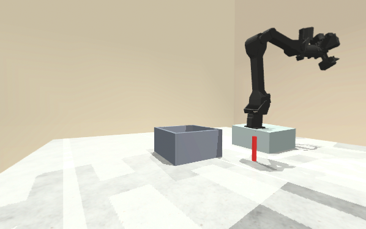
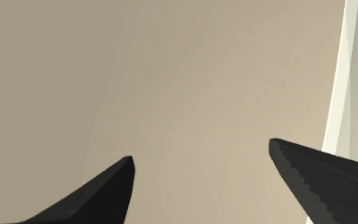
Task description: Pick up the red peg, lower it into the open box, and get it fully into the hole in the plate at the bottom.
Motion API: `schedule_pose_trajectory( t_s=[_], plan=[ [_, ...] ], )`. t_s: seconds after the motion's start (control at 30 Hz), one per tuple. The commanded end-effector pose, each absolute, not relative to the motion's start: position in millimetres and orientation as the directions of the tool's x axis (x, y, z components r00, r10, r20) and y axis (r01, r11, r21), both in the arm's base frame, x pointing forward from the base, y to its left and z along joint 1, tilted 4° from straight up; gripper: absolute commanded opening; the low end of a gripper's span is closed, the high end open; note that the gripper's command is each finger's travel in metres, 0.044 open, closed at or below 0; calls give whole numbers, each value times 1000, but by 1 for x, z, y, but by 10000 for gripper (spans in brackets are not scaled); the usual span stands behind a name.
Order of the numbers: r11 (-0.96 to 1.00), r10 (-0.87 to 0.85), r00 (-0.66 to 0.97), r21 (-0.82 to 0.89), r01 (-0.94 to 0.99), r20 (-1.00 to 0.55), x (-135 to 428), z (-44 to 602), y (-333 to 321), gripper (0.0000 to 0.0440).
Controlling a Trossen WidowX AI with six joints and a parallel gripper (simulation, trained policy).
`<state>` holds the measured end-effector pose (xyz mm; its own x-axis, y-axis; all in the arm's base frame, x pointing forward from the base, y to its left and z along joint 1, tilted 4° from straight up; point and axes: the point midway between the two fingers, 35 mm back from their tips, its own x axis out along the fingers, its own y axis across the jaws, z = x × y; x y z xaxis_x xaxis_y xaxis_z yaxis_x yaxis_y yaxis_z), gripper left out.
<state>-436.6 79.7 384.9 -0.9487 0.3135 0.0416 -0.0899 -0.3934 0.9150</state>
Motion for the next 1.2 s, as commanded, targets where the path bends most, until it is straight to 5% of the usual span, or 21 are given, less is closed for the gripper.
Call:
schedule_pose_trajectory(
  t_s=[0.0, 0.5, 1.17],
  plan=[
    [-392, 325, -945, 915, -95, 41, -435, 385, 85, 419],
    [-147, 604, -744, 877, -457, -286, -359, 300, 241, 440],
    [445, 678, -267, 672, -592, -684, -139, 199, 341, 440]
  ],
)
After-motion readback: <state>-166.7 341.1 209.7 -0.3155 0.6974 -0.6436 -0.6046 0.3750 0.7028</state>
